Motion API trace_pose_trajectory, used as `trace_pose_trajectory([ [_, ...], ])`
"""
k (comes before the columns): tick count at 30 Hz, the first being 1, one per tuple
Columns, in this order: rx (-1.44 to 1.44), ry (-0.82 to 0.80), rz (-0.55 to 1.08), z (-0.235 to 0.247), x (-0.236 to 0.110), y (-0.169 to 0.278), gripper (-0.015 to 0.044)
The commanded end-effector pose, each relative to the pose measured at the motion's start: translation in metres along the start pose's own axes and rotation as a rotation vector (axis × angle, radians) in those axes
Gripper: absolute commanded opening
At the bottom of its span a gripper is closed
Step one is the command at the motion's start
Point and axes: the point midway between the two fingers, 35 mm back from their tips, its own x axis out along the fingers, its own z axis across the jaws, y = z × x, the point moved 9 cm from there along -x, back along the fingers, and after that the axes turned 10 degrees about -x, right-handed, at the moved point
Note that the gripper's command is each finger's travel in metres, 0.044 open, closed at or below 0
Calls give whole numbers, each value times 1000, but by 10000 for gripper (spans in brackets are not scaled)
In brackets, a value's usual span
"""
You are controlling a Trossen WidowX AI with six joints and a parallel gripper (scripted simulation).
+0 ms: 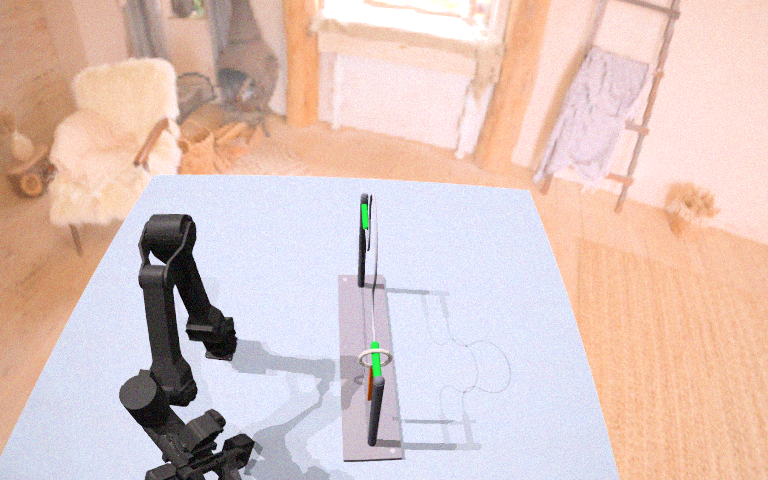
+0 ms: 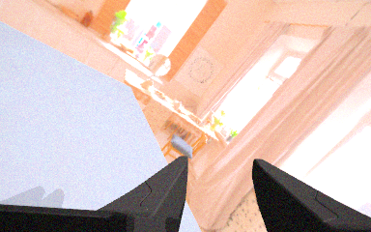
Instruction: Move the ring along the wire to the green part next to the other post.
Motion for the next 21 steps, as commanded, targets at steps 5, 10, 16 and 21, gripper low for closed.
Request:
trace_pose_trajectory([
  [5,327,-352,-147,110,-8,-9,160],
  [10,526,-584,-212,165,-32,-23,160],
  [16,624,-695,-239,187,-47,-32,160],
  [21,624,-695,-239,187,-47,-32,160],
])
